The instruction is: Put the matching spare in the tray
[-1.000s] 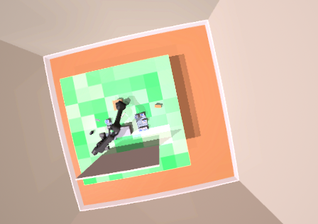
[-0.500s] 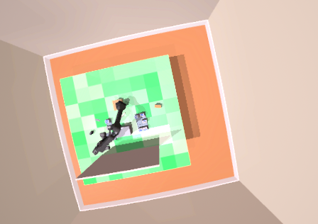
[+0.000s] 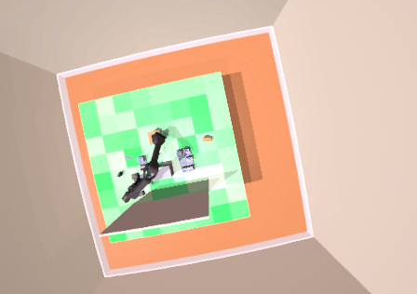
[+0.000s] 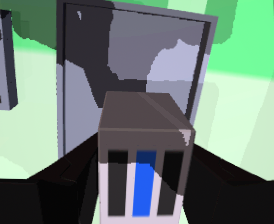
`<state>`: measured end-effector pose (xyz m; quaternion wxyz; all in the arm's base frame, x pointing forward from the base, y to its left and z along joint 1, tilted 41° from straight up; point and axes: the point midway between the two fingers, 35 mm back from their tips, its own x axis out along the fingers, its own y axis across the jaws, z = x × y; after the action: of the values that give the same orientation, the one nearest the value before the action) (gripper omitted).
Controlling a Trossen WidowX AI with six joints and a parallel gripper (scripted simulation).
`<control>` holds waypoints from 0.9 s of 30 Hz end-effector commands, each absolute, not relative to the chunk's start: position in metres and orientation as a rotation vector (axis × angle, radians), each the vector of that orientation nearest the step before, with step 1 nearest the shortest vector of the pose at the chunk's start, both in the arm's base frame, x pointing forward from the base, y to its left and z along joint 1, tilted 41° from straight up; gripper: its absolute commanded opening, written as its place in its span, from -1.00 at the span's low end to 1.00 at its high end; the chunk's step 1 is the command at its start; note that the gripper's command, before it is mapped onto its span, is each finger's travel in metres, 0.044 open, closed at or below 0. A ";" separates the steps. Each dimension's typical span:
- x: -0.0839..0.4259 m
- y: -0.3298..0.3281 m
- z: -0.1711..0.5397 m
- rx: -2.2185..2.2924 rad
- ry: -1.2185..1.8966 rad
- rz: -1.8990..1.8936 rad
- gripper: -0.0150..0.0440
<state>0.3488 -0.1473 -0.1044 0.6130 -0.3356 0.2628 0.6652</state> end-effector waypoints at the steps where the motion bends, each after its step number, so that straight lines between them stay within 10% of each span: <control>1: 0.349 -0.145 -0.105 -0.771 0.605 1.530 -0.49; 27: 0.346 -0.132 -0.118 -0.770 0.604 1.531 -0.49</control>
<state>0.3457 -0.1340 -0.1177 0.6132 -0.3351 0.2622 0.6655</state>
